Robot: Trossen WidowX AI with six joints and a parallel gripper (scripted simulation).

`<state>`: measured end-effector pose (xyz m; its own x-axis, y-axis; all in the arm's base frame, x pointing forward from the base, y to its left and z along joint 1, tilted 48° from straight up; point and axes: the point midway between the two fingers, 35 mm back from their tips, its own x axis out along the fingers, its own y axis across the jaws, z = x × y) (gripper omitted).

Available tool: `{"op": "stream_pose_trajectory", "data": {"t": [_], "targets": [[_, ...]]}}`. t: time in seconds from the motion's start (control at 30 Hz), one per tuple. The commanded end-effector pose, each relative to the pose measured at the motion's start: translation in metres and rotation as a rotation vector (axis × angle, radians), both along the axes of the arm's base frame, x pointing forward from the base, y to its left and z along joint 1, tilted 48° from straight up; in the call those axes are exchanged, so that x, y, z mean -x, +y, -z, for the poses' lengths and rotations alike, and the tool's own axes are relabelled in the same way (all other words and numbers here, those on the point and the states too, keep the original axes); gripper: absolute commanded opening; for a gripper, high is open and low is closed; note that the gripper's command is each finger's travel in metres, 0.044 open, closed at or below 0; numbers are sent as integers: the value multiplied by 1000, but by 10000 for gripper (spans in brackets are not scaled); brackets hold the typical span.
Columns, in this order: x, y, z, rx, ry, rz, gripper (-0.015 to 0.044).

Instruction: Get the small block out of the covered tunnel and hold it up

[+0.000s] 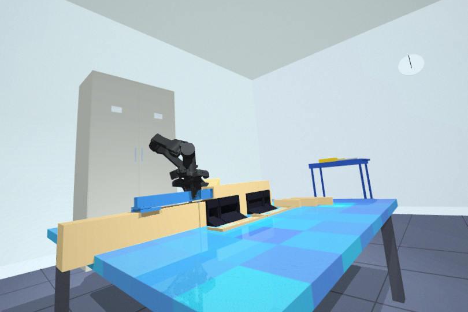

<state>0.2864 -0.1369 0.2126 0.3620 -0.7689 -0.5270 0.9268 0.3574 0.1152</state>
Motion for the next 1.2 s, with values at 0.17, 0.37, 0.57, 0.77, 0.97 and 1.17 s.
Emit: {"op": "stream_pose_trajectory", "data": {"t": [0.17, 0.37, 0.57, 0.77, 0.97, 1.17], "targets": [[1, -5, -4, 16, -9, 19, 0], [0, 0, 0, 1, 0, 1, 26], [0, 0, -1, 1, 0, 1, 184], [2, 14, -12, 4, -2, 11, 341], [4, 23, -15, 5, 1, 11, 440], [14, 65, 17, 12, -5, 19, 440]]}}
